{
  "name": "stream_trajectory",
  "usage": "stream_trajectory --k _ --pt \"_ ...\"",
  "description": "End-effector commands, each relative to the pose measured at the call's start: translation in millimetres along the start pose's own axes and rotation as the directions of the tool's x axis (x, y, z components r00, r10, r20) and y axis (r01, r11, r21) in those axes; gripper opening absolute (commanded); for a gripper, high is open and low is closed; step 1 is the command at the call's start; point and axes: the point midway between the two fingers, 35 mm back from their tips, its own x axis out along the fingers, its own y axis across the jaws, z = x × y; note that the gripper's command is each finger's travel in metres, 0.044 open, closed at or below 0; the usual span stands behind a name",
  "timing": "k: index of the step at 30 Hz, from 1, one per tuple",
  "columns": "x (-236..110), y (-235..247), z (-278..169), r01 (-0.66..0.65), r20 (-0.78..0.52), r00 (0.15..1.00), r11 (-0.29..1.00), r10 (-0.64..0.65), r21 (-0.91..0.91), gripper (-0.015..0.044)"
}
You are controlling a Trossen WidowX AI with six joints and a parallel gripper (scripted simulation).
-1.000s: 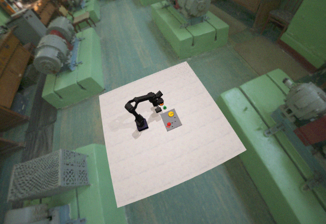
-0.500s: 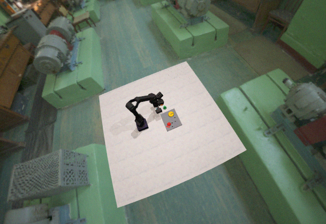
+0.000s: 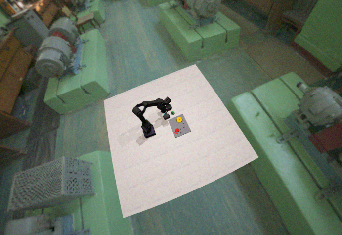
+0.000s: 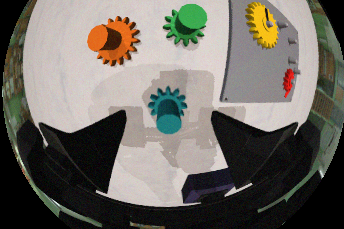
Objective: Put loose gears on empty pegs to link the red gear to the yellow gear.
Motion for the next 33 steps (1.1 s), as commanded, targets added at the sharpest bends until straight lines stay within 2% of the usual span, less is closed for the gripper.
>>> stream_trajectory --k 1,10,17,18,33 --pt "1.2 0.4 -1.4 -0.004 -0.006 1.000 1.000 0.004 0.004 0.0309" --pt "1.2 0.4 -1.4 -0.004 -0.006 1.000 1.000 0.004 0.004 0.0072" --pt "1.2 0.4 -1.4 -0.004 -0.006 1.000 1.000 0.004 0.004 0.0026" --pt "1.2 0.4 -1.4 -0.004 -0.006 1.000 1.000 0.004 0.004 0.0000" --pt "-27.8 1.3 7.4 -0.004 -0.005 1.000 1.000 0.004 0.004 0.0000"
